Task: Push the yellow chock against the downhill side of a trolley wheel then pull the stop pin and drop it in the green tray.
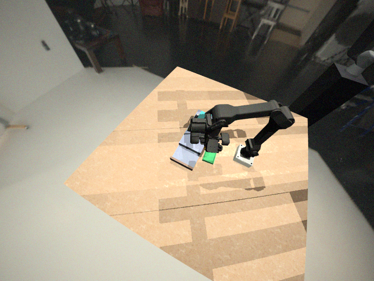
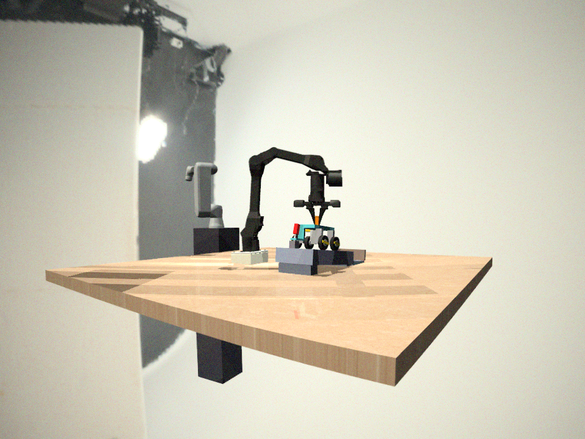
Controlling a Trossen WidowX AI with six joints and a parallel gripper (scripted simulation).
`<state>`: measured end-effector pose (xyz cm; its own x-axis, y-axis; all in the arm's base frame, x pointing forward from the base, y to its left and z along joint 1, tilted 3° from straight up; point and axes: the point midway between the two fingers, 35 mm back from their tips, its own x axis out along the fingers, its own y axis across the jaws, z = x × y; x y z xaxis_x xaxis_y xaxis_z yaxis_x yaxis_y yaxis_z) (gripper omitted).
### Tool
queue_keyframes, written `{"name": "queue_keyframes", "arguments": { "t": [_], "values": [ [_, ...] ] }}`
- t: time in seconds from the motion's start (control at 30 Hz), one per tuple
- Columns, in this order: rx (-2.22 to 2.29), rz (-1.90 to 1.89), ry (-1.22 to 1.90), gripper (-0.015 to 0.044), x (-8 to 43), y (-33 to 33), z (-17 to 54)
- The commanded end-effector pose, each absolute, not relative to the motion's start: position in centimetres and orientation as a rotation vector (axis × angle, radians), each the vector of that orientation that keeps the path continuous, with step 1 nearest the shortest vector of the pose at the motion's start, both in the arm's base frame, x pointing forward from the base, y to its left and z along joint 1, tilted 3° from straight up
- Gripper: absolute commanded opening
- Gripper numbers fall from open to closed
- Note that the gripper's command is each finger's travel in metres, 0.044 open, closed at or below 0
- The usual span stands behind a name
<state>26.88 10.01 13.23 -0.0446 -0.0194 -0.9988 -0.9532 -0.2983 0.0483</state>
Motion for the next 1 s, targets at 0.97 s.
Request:
{"name": "queue_keyframes", "arguments": {
  "t": [0.97],
  "values": [
    [-2.154,2.242,0.264,0.0000,26.97,10.26,13.14]
  ]
}}
